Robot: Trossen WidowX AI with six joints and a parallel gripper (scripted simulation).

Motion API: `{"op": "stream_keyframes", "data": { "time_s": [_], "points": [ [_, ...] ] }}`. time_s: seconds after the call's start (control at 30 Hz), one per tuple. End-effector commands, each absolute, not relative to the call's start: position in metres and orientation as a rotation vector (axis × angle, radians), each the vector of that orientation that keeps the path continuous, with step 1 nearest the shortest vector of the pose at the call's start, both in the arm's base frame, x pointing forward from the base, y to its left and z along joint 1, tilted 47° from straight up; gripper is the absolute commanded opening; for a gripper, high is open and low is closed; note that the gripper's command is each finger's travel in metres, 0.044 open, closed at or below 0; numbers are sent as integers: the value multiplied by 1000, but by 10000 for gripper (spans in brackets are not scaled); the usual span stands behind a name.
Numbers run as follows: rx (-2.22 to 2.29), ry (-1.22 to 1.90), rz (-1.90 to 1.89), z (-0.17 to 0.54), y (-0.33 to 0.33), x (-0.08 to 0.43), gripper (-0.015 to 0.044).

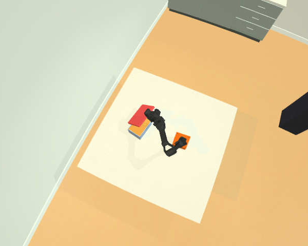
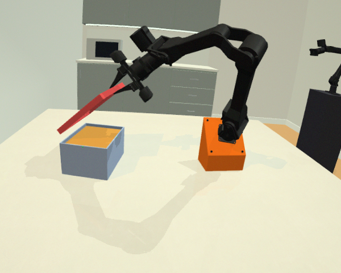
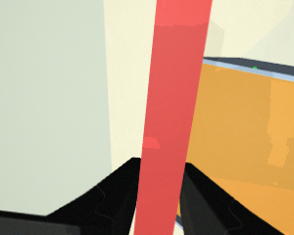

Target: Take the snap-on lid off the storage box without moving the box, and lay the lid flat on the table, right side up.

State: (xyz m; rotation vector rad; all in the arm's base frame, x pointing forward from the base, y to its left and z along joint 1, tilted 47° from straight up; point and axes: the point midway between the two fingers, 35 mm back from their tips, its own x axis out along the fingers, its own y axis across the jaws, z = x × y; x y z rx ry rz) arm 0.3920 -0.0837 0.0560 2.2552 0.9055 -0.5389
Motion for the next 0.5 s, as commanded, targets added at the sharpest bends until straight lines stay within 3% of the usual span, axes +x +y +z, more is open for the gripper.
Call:
{"op": "stream_keyframes", "data": {
  "time_s": [0.0,0.47],
  "points": [
    [2255,893,-532,50,-94,389,0],
    [2253,892,-533,31,-114,382,0]
  ]
}}
